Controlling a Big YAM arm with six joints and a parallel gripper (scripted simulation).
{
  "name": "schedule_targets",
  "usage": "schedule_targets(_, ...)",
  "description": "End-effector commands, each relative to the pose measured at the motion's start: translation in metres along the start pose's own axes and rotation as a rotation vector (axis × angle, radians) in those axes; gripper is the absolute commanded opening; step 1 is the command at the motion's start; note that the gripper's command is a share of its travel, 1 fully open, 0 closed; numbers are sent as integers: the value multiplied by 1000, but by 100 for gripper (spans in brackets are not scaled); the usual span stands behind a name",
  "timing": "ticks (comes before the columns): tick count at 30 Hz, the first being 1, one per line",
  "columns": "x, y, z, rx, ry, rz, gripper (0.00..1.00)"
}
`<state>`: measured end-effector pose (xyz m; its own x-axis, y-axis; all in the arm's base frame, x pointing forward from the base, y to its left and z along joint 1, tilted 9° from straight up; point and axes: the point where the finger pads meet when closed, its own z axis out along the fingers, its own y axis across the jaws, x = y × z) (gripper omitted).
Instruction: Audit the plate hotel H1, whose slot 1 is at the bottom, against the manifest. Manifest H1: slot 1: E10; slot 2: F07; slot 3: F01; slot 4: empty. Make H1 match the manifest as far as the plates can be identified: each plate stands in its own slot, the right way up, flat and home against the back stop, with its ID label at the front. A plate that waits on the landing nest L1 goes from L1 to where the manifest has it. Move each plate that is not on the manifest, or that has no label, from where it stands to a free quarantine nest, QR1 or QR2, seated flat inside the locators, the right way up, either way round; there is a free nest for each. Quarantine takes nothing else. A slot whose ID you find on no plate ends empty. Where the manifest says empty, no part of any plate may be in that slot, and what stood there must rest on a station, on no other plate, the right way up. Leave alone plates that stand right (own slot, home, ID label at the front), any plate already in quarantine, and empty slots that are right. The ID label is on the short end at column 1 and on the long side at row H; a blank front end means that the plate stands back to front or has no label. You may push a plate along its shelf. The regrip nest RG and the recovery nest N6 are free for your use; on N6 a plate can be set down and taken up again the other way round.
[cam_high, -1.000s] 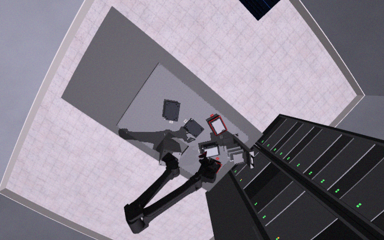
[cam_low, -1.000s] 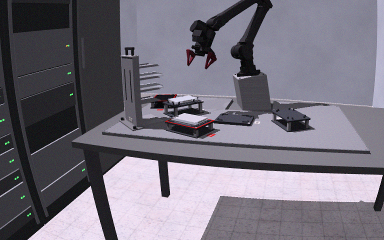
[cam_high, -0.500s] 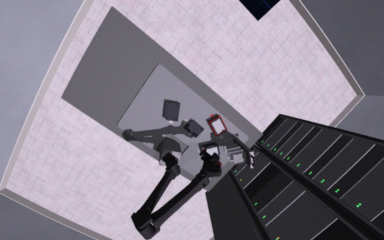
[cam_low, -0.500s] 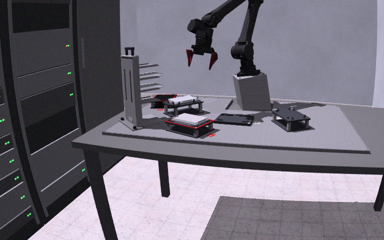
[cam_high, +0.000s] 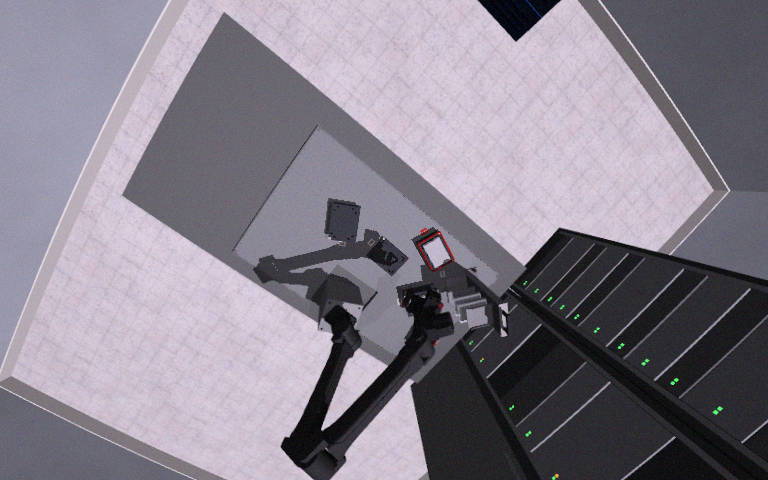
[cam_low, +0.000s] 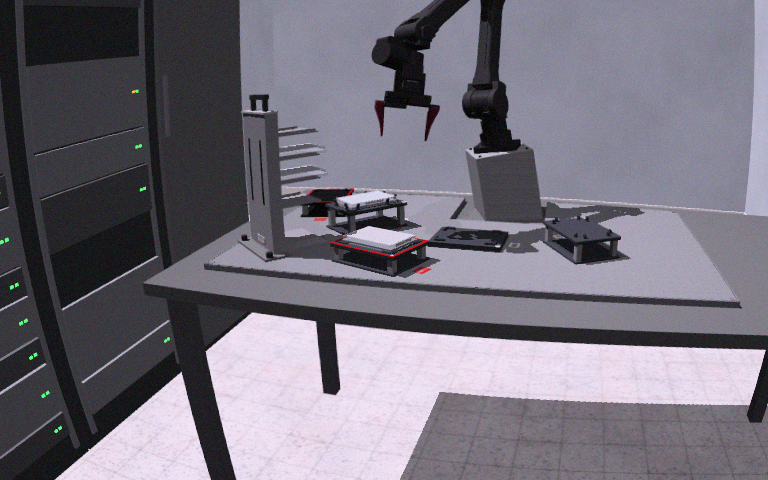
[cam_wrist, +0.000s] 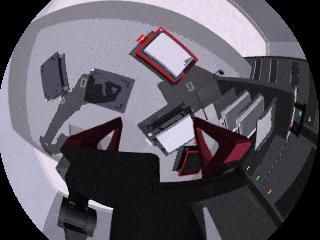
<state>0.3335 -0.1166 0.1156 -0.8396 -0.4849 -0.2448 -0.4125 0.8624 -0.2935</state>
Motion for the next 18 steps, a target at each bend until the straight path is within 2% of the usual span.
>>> schedule_targets(1, -38, -21, -18, 19, -28, -94, 100)
schedule_targets(6, -54, -16, -13, -21, 15, -195, 100)
schedule_targets(11, -47, -22, -12, -57, 67, -273, 100)
schedule_targets(14, -53, -16, -14, -66, 63, -313, 100)
schedule_targets(18, -53, -15, -12, -101, 104, -397, 100)
